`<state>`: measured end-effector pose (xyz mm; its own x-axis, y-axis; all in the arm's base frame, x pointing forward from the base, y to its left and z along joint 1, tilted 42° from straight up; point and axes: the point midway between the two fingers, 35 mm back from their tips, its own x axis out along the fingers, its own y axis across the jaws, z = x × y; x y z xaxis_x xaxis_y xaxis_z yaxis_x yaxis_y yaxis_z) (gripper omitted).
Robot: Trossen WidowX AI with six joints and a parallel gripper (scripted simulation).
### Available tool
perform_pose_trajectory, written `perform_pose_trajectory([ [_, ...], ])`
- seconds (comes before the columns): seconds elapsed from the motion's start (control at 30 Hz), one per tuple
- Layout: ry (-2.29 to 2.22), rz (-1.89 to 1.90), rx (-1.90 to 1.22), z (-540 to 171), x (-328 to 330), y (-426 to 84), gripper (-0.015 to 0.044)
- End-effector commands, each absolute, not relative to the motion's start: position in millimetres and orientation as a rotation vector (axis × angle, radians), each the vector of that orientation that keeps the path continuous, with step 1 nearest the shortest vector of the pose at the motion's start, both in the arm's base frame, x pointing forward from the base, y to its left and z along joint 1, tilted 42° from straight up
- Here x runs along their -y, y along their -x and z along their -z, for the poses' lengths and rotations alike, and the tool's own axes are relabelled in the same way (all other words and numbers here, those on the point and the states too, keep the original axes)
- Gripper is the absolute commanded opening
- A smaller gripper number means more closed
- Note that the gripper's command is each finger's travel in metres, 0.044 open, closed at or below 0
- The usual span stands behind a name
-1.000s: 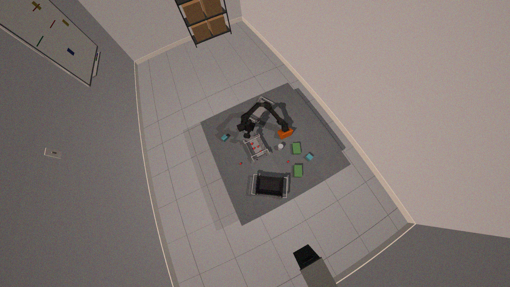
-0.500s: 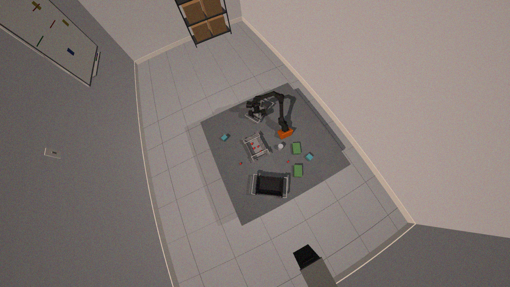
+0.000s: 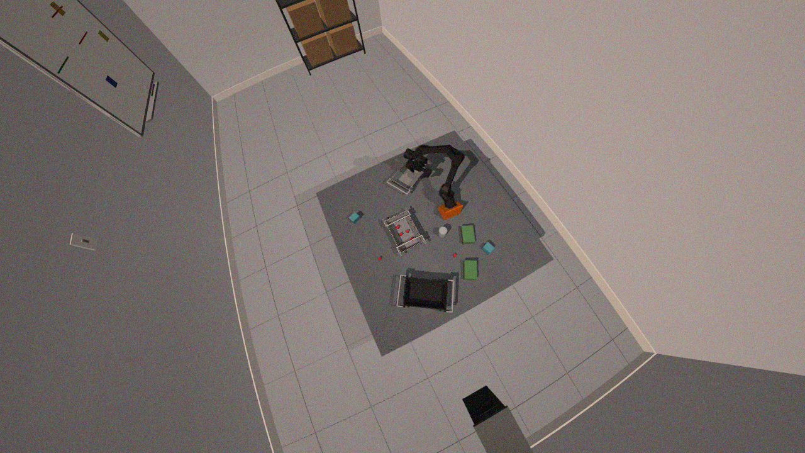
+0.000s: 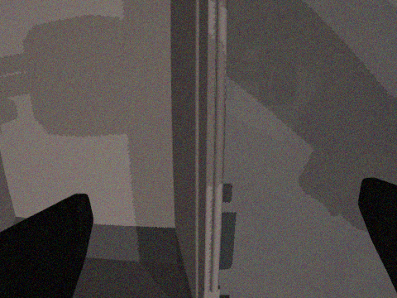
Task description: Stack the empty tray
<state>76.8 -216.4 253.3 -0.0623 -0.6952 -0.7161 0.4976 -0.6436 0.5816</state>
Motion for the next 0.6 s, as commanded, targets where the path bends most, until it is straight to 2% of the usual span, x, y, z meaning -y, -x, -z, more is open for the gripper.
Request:
perform_pose_trajectory([
  [0.0, -1.388, 1.815, 0.252, -252, 217, -75, 0.044],
  [0.57, -1.421, 1.827, 0.267, -202, 269, -73, 0.044],
])
